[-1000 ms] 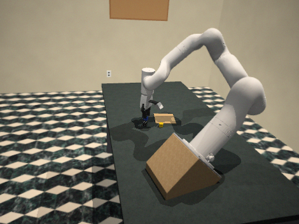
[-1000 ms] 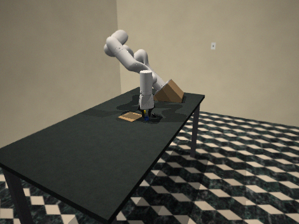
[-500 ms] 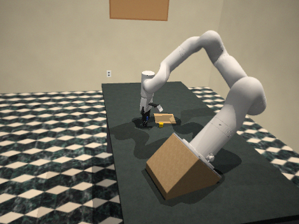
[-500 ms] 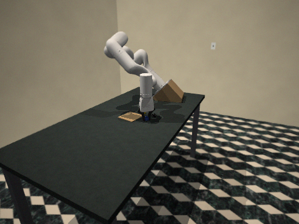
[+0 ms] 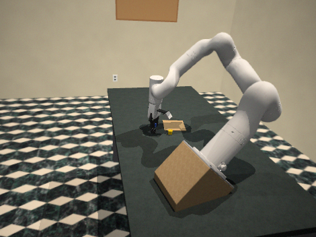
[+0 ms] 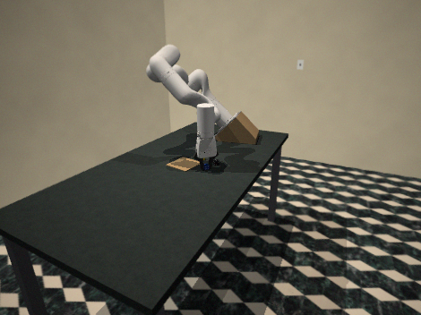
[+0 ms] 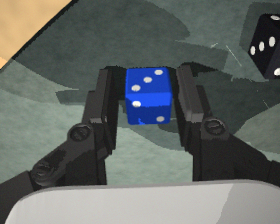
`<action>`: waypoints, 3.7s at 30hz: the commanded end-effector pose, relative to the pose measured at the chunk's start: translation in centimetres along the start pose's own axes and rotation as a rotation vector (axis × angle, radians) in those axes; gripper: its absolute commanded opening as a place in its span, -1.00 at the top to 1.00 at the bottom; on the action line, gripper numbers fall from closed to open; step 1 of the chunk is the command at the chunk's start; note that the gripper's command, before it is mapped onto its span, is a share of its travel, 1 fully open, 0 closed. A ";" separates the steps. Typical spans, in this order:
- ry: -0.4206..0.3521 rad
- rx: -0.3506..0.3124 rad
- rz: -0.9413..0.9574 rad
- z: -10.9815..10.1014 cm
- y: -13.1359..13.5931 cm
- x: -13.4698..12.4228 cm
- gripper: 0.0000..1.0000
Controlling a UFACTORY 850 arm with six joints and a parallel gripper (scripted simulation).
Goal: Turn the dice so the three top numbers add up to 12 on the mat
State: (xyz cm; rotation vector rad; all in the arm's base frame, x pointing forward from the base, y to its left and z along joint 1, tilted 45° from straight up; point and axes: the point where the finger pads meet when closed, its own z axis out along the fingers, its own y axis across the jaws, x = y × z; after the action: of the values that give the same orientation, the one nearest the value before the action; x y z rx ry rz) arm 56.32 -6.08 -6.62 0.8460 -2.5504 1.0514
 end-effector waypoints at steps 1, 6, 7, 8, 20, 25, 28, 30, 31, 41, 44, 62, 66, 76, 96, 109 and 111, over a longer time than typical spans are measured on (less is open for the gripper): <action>-0.001 0.001 0.001 -0.1 0.0 -0.1 0.17; -0.001 0.001 0.001 -0.1 0.0 -0.1 0.17; -0.001 0.001 0.001 -0.1 0.0 -0.1 0.17; -0.001 0.001 0.001 -0.1 0.0 -0.1 0.17; -0.001 0.001 0.001 -0.1 0.0 -0.1 0.17; -0.001 0.001 0.001 -0.1 0.0 -0.1 0.58; -0.001 0.001 0.001 -0.1 0.0 -0.1 0.58; -0.001 0.001 0.001 -0.1 0.0 -0.1 0.58; -0.001 0.001 0.001 -0.1 0.0 -0.1 0.58; -0.001 0.001 0.001 -0.1 0.0 -0.1 0.58; -0.001 0.001 0.001 -0.1 0.0 -0.1 0.58; -0.001 0.001 0.001 -0.7 0.0 -0.1 0.58; -0.001 0.001 0.001 -2.8 0.0 -0.1 0.58; -0.001 0.001 0.001 -8.5 0.0 -0.1 0.58; -0.001 0.002 -0.144 -10.3 -1.5 2.6 0.58; -0.001 0.002 -0.470 -10.5 -3.9 8.9 0.58; -0.001 0.002 -0.544 -10.5 -4.3 10.4 0.58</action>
State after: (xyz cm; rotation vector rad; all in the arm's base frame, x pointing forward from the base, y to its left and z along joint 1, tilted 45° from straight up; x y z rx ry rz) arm 52.37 -3.95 5.85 1.2864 -2.2327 0.9333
